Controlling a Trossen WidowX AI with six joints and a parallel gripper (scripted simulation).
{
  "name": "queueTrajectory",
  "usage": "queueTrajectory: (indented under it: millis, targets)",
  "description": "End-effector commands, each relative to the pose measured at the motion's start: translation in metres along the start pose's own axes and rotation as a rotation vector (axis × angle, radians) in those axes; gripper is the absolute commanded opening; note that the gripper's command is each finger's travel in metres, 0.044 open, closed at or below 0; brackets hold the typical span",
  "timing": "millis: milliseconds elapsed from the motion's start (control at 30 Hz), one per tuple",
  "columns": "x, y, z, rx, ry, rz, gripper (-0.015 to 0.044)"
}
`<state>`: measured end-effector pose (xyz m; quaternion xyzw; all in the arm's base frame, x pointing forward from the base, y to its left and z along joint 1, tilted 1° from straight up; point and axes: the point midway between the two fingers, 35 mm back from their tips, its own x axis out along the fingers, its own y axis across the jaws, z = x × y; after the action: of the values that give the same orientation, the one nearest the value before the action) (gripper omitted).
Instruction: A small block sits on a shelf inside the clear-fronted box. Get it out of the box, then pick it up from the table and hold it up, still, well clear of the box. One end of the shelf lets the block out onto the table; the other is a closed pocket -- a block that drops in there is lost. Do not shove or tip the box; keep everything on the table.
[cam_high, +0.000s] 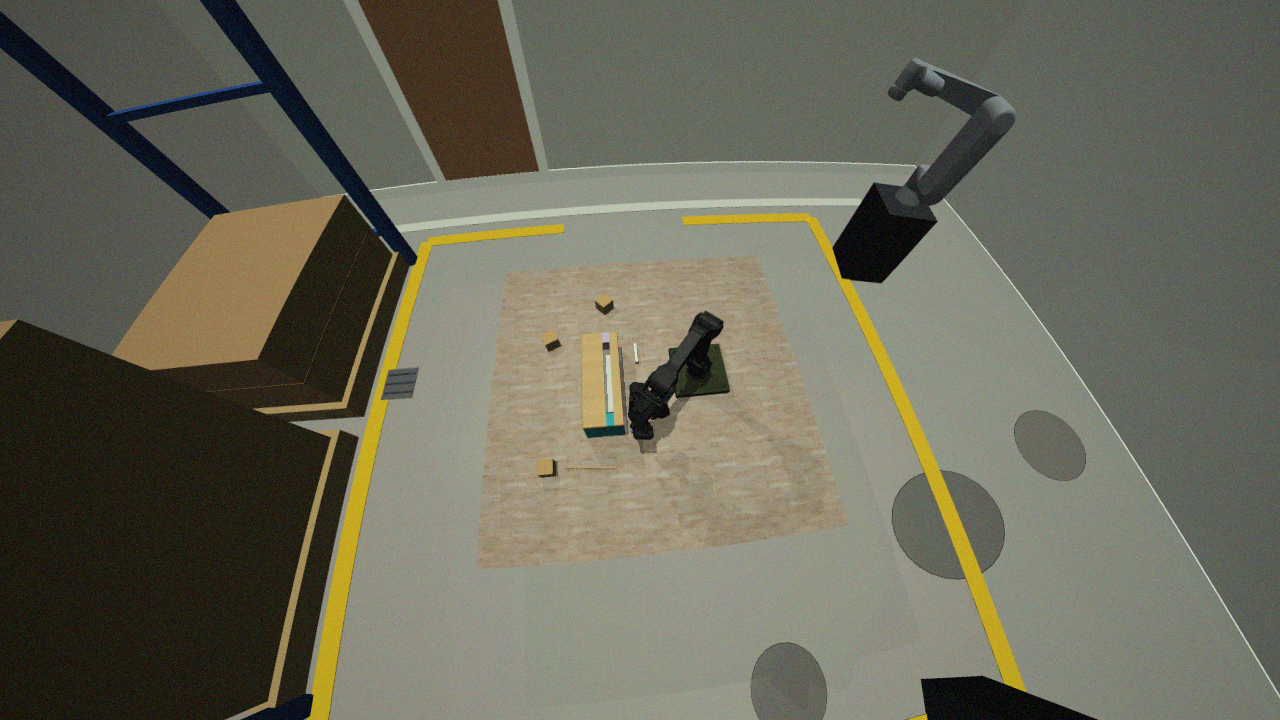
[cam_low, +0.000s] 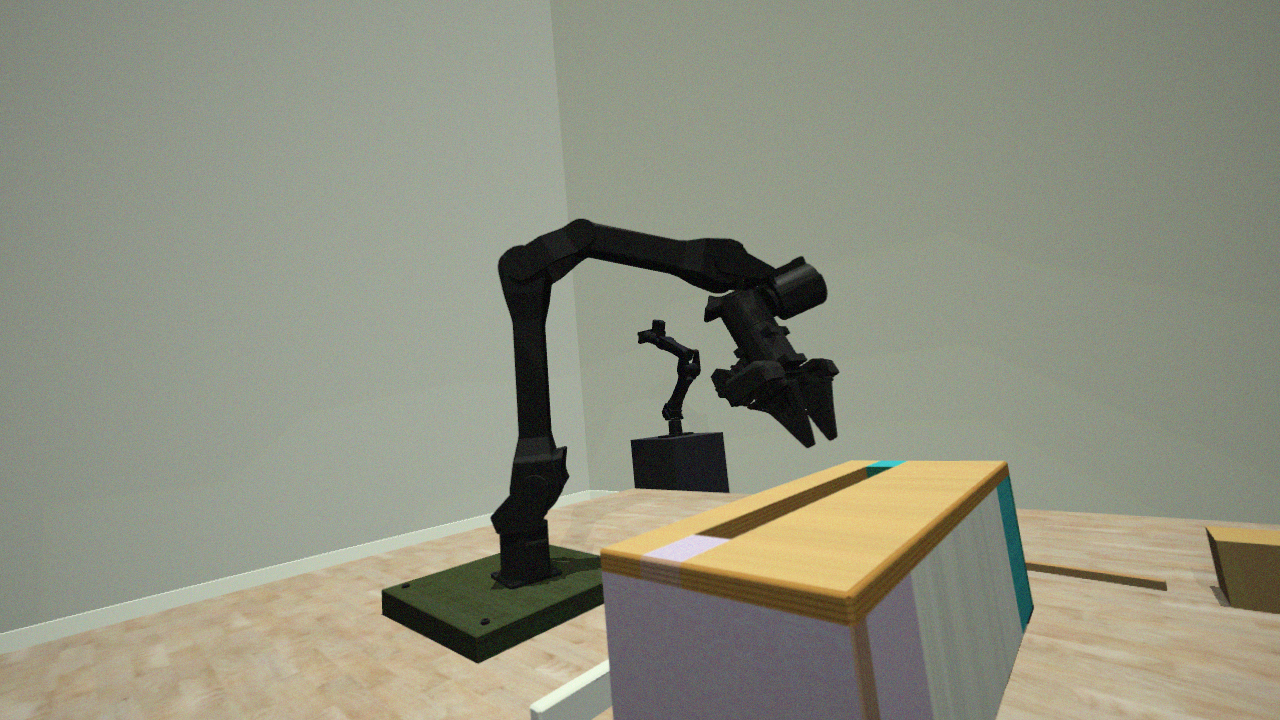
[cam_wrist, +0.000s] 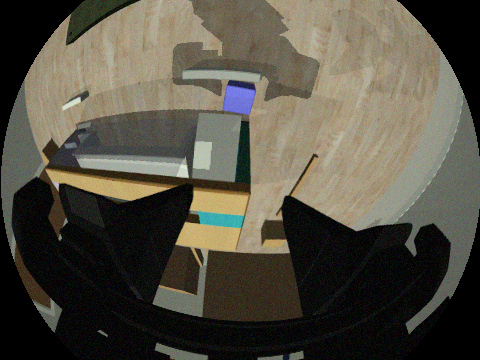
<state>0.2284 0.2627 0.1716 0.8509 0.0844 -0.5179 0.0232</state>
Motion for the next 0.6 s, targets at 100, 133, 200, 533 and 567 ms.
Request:
queueTrajectory:
  millis: [100,133,200,533,567]
  targets:
    - [0.068,0.005,0.039,-0.017,-0.018,0.023,0.0285]
    - [0.07,0.005,0.04,-0.017,-0.018,0.023,0.0285]
    - [0.07,0.005,0.04,-0.017,-0.018,0.023,0.0285]
    - [0.083,0.005,0.044,-0.017,-0.018,0.023,0.0285]
    - [0.085,0.005,0.045,-0.017,-0.018,0.023,0.0285]
